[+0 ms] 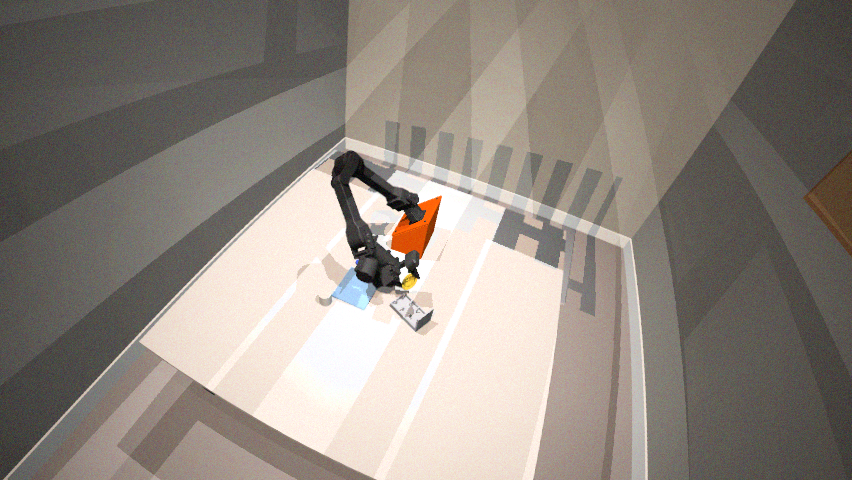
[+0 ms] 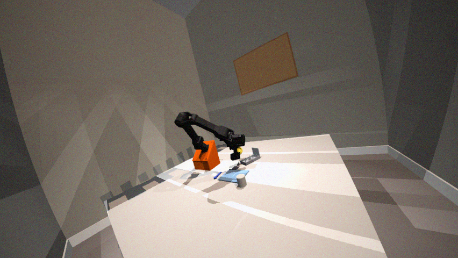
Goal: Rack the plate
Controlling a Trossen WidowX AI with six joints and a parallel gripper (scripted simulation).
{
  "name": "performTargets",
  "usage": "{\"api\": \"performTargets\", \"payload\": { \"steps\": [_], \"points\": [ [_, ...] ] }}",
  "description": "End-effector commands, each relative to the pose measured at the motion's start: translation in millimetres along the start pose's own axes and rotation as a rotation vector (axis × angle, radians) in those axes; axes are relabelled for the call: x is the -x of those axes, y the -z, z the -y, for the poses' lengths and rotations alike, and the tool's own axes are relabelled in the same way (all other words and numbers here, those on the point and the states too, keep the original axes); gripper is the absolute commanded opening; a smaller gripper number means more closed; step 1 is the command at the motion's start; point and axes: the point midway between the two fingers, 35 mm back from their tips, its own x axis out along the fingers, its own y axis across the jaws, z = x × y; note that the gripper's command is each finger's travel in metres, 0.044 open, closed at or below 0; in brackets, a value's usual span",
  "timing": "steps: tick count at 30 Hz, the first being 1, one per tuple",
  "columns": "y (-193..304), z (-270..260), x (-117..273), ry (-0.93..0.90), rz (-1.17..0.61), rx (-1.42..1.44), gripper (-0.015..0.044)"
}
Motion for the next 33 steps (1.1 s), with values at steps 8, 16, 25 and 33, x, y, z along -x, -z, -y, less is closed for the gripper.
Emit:
{"api": "performTargets", "payload": {
  "steps": [8,16,25,33],
  "points": [
    [-1.4,9.7,-10.7,-0.13,0.146,0.231,0.0],
    [-2.8,17.7,-13.6,-0.175,0.281,0.393,0.0],
    [-3.4,27.7,-13.6,-0.177,0.453,0.576,0.0],
    [-2.6,37.2,-10.8,-0.132,0.612,0.738,0.0]
  ]
}}
